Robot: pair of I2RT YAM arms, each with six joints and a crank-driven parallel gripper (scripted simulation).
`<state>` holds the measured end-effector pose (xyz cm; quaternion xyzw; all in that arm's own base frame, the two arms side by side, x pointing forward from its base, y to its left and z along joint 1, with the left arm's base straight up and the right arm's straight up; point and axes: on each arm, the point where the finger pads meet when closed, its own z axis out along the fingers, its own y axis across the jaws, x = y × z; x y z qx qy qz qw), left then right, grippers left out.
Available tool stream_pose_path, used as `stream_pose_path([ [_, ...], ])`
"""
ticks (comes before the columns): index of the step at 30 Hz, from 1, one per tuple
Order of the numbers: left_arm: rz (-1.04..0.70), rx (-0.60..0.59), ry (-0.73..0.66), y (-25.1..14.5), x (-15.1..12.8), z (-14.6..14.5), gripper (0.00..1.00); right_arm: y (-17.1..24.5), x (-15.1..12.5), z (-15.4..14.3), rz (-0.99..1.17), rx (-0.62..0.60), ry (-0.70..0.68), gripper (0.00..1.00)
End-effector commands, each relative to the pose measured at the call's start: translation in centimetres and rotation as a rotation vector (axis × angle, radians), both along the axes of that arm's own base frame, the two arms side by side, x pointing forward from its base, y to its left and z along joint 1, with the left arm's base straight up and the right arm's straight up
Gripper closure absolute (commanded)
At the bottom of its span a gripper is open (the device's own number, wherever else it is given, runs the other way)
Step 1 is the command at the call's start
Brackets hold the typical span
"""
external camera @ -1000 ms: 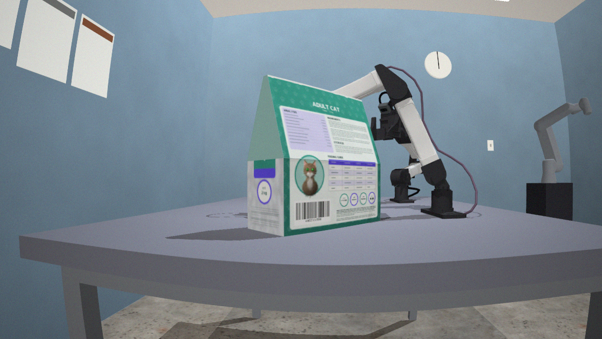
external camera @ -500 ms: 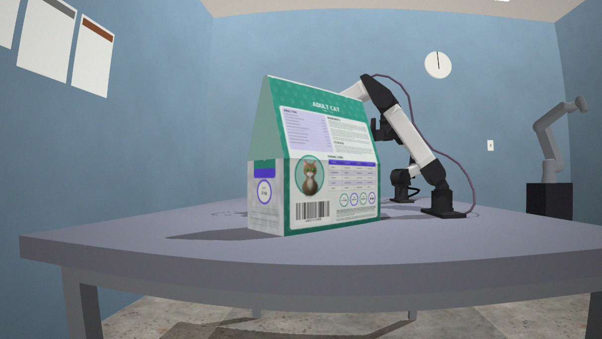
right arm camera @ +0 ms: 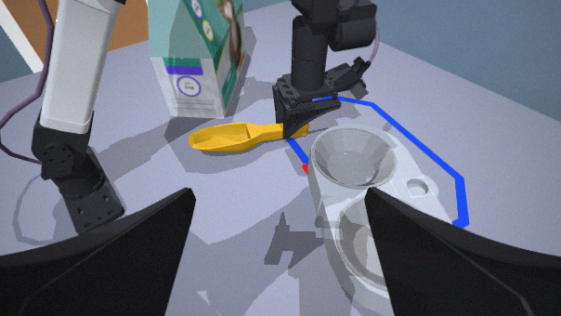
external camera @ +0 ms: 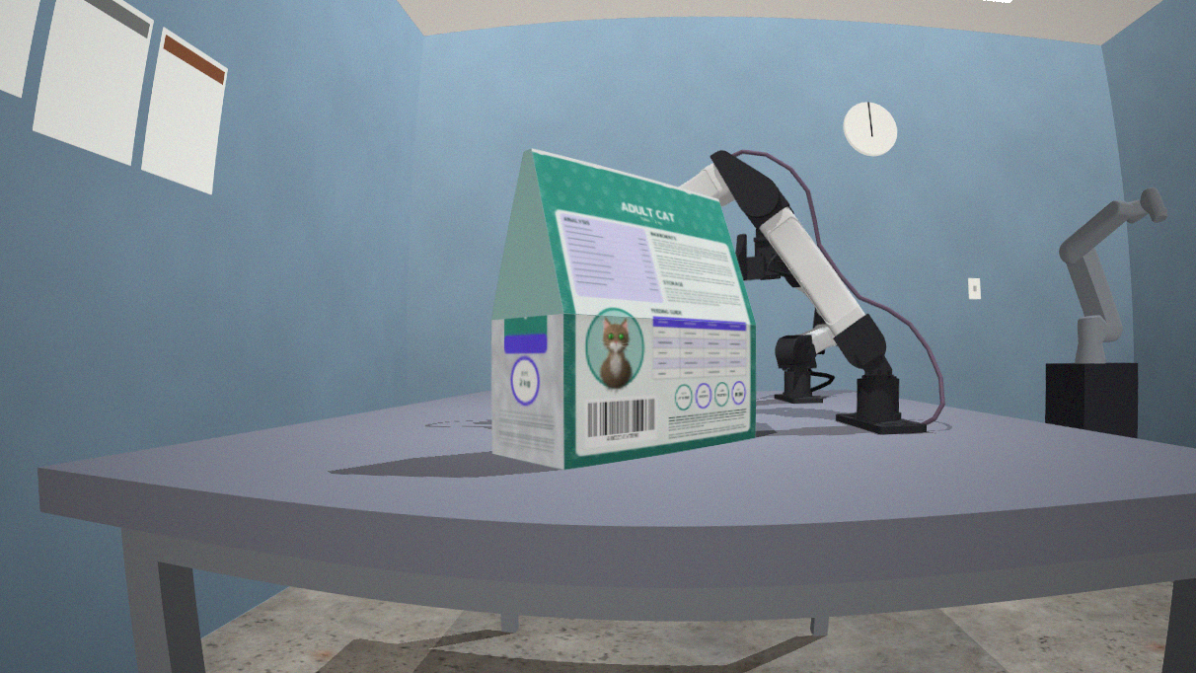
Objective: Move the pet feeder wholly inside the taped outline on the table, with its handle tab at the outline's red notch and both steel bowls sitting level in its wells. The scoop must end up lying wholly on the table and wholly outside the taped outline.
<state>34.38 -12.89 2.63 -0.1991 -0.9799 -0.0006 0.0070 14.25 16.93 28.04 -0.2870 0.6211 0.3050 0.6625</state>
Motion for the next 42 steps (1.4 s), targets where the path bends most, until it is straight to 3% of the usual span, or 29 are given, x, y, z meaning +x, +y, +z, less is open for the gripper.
stream_pose_path([
  [1, 0.012, 0.000, 0.002, 0.2, 0.4, -1.3, 0.55, -0.2, 0.2, 1.2, -0.012, 0.026, -0.027, 0.00],
  [7, 0.012, -0.001, 0.001, 0.2, 0.5, -1.9, 0.63, -0.2, 0.2, 1.2, -0.012, 0.026, -0.027, 0.00],
  [13, 0.015, -0.003, -0.006, 0.2, 0.4, -1.5, 0.81, -0.2, 0.2, 1.2, -0.012, 0.026, -0.027, 0.00],
  [14, 0.015, -0.008, -0.018, 0.1, 0.6, -0.8, 0.94, -0.2, 0.2, 1.2, -0.012, 0.026, -0.027, 0.00],
  [16, 0.015, -0.008, -0.018, 0.1, 0.6, -0.8, 0.94, -0.2, 0.2, 1.2, -0.012, 0.026, -0.027, 0.00],
  [17, 0.013, -0.010, -0.025, 0.0, 0.6, -0.2, 0.81, -0.2, 0.2, 1.2, -0.012, 0.027, -0.028, 0.00],
  [18, 0.011, -0.012, -0.029, -0.1, 0.7, 0.5, 0.80, -0.2, 0.2, 1.2, -0.012, 0.027, -0.028, 0.00],
  [27, 0.011, -0.016, -0.040, -0.1, 0.5, 8.0, 0.80, -0.2, 0.2, 1.2, -0.012, 0.027, -0.028, 0.00],
  [36, -0.041, -0.018, -0.045, -0.3, 0.4, 11.0, 0.80, -0.2, 0.2, 1.3, -0.012, 0.028, -0.029, 0.00],
  [42, -0.189, -0.030, -0.072, -0.9, -0.4, 10.1, 0.80, -0.2, 0.2, 1.3, -0.012, 0.028, -0.029, 0.00],
])
